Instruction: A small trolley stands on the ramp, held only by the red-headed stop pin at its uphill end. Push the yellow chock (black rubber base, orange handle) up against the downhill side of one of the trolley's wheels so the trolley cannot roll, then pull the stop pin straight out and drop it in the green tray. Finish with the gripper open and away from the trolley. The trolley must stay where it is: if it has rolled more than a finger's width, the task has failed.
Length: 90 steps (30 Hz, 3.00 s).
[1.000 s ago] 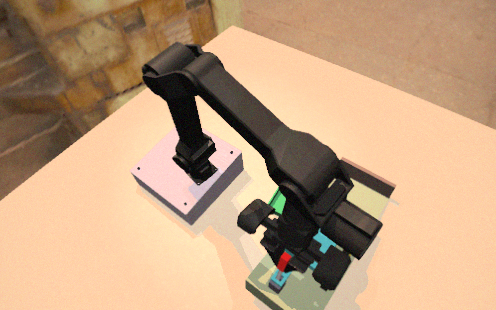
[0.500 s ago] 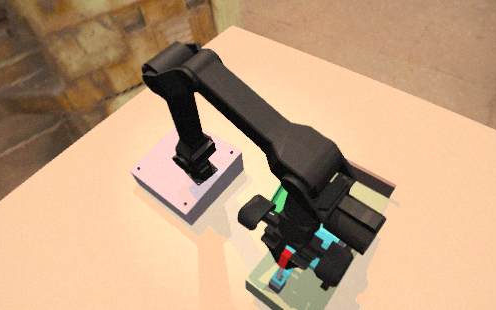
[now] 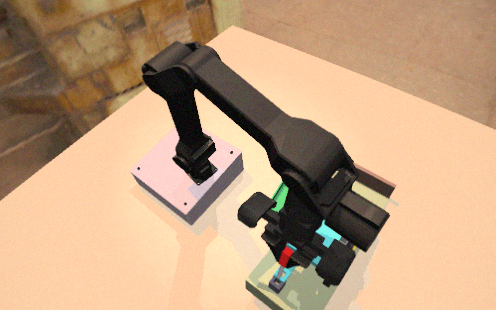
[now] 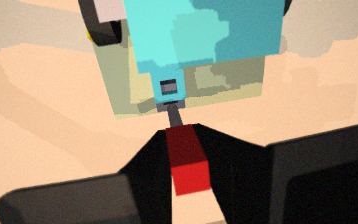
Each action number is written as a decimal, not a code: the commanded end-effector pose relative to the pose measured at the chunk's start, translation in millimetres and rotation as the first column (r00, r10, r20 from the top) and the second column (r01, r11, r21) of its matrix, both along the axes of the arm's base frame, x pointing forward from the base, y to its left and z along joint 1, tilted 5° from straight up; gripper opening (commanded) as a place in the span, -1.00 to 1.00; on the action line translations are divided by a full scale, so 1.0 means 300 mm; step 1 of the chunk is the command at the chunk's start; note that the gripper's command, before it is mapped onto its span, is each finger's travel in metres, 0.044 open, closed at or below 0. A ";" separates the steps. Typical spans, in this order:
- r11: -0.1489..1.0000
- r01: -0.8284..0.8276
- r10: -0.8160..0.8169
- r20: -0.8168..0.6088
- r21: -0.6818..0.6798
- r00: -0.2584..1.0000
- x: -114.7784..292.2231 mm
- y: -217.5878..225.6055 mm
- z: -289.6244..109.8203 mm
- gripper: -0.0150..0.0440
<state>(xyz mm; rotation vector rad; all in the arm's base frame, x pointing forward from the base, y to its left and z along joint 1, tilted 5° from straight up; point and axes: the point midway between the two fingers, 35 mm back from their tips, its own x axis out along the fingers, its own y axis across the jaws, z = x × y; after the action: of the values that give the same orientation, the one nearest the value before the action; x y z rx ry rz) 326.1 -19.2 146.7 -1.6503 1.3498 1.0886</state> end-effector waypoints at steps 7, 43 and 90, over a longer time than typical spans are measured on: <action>1.000 0.006 -0.006 0.004 -0.007 1.000 0.010 -0.046 0.017 -0.49; 1.000 0.006 -0.006 -0.002 -0.011 1.000 -0.236 -0.152 0.020 -0.49; 1.000 0.005 -0.005 -0.006 0.003 1.000 -0.327 0.314 -0.107 -0.49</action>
<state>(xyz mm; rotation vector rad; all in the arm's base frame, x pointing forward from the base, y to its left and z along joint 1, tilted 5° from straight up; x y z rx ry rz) 230.8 63.3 117.7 -1.6491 1.3537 1.0912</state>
